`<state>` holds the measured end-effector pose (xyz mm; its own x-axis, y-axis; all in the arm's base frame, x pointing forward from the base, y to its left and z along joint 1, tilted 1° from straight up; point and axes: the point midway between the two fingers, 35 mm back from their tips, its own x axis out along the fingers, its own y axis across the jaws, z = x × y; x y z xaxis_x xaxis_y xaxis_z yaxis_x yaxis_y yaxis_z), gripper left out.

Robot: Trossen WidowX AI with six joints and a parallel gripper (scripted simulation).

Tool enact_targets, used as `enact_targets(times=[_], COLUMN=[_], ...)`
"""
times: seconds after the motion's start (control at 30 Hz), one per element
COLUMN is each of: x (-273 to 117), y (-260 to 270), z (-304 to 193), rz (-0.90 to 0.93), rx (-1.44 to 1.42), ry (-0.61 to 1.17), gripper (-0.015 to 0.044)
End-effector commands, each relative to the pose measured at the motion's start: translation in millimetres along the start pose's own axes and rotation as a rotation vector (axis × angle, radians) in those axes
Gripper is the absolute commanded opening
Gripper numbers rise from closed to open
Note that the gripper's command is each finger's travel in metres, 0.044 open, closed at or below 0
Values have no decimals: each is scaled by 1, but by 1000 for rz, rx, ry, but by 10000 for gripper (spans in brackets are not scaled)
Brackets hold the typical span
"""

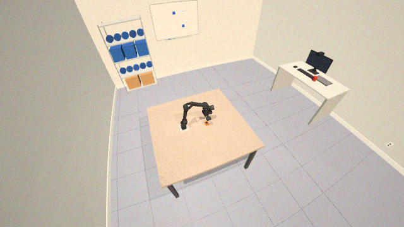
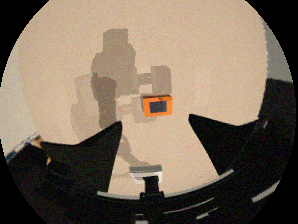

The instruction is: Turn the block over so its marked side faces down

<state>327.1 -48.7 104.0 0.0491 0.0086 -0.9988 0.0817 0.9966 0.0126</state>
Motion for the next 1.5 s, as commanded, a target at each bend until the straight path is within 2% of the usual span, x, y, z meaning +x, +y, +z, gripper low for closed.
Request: enact_targets(times=[0.0, 0.07, 0.2, 1.37, 1.47], x=[2, 5, 37, 84, 84], y=[-10, -10, -11, -13, -13], z=[-5, -4, -6, -7, -7], rz=[-13, -13, -13, -13, -13], rx=[-2, -2, -2, -2, -2], ry=[33, 33, 33, 33, 33], gripper=[440, 440, 440, 440, 361])
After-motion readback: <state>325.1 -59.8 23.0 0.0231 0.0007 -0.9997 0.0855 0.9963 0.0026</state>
